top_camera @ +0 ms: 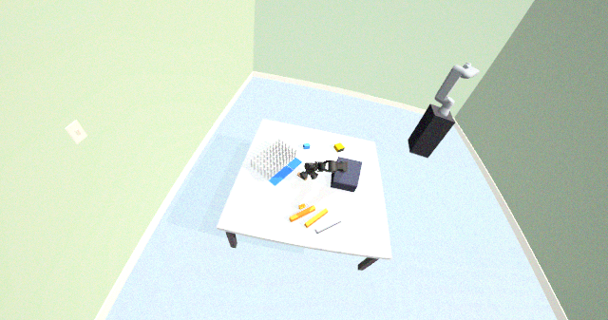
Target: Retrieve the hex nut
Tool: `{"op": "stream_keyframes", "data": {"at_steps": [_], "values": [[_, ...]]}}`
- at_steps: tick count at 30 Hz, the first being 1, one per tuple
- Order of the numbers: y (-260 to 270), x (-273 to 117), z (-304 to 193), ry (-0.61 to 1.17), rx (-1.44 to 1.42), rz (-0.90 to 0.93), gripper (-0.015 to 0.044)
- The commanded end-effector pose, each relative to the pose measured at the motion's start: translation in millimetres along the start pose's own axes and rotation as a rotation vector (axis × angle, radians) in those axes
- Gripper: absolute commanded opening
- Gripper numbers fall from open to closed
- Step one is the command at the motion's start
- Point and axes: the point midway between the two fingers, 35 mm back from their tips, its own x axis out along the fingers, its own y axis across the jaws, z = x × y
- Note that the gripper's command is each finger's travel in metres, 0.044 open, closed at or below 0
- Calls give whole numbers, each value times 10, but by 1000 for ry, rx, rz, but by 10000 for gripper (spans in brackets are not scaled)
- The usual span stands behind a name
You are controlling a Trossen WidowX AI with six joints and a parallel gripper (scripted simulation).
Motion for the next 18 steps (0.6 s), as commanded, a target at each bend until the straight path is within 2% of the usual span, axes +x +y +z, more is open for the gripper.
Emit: {"op": "stream_keyframes", "data": {"at_steps": [1, 18], "values": [[4, -20, 30, 4, 4, 1, 0], [6, -68, 140, 3, 4, 2, 0]]}}
